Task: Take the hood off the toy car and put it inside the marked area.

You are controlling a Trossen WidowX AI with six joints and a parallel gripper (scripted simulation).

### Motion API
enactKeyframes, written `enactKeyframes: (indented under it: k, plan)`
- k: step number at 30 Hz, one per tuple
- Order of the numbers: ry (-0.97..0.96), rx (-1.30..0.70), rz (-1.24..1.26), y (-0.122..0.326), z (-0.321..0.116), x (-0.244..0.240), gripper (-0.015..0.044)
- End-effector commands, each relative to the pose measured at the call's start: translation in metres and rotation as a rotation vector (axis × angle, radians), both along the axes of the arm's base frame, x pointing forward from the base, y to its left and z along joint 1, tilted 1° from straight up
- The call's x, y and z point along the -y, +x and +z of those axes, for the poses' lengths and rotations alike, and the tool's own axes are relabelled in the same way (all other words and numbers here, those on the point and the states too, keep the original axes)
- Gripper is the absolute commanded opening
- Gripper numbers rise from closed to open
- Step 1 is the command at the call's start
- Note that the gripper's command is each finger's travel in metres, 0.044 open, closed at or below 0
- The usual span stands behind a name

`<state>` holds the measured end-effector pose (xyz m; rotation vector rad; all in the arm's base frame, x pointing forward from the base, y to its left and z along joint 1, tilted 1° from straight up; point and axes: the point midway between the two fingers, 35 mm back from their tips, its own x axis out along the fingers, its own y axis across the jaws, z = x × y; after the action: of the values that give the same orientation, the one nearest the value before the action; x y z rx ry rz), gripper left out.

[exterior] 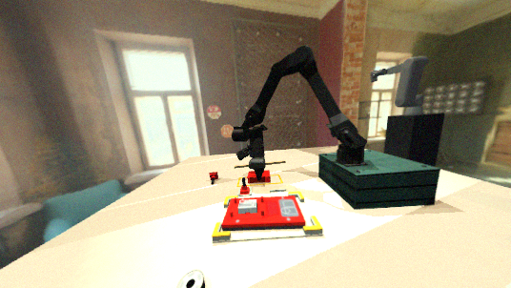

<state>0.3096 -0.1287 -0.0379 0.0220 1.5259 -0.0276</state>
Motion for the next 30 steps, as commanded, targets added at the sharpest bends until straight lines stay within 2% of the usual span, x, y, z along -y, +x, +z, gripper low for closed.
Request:
enactKeyframes:
  k: [1, 9, 25, 26, 30]
  plan:
    - [-0.001, -0.002, 0.001, 0.0, -0.003, 0.0, 0.0]
    - [-0.001, -0.003, 0.001, 0.0, -0.007, 0.0, 0.0]
    - [0.0, 0.0, 0.0, 0.0, -0.004, 0.0, 0.042]
    - [0.0, 0.0, 0.0, 0.0, -0.003, 0.0, 0.044]
    - [-0.002, -0.001, 0.0, 0.001, 0.023, 0.001, 0.044]
